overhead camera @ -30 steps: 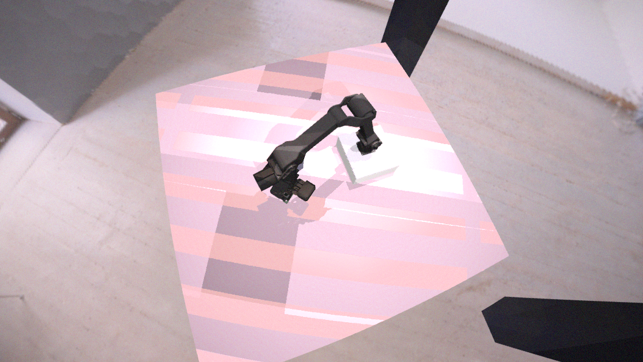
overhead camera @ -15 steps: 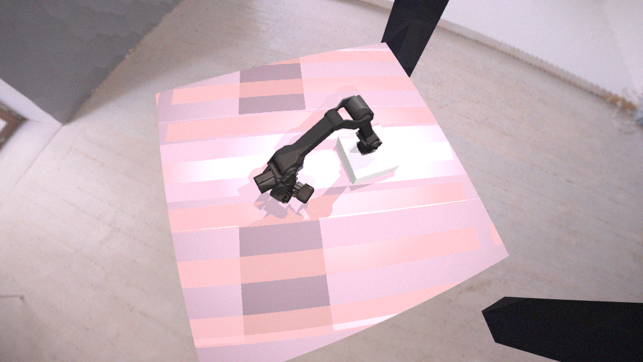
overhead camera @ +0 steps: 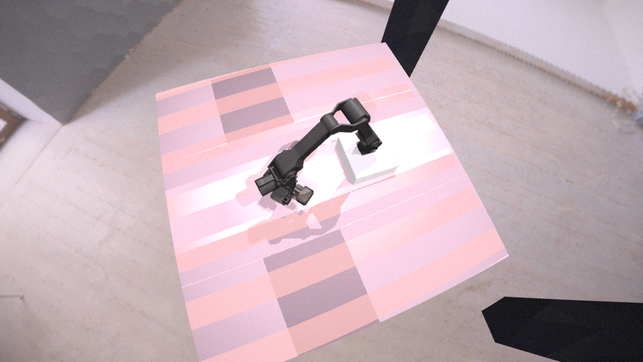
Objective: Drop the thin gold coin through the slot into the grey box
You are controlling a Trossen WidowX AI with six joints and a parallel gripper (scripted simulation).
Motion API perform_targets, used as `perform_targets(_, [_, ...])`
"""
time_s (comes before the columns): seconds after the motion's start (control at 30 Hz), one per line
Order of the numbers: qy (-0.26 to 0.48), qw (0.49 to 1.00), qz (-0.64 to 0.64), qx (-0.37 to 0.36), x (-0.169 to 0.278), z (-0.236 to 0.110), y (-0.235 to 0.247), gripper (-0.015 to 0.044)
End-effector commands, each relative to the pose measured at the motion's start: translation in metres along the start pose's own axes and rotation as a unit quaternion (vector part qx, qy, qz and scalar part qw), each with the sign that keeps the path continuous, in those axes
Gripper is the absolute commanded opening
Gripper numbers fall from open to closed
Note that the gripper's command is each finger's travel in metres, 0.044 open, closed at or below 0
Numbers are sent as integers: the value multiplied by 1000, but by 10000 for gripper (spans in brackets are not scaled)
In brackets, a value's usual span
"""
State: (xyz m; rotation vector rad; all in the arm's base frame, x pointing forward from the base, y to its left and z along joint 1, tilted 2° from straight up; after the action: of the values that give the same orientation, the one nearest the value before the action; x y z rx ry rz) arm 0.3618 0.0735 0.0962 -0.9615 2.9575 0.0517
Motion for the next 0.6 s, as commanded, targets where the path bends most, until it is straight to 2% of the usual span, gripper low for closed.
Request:
perform_targets(0.0, [6, 1000, -1, 0, 2, 9, 0, 161])
perform_targets(0.47, [6, 1000, -1, 0, 3, 30, 1, 161])
perform_targets(0.57, [6, 1000, -1, 0, 3, 30, 1, 82])
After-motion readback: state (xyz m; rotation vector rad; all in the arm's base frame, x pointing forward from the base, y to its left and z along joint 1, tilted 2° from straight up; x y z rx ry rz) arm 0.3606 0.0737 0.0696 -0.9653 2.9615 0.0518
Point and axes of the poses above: the point midway between the two fingers, 35 mm back from their tips, its own z axis out along the fingers, its own y axis across the jaws, x = y × z, the point moved 9 cm from there along -z, back along the fingers, and after that the axes turned 2 degrees about z, right-handed, at the moved point
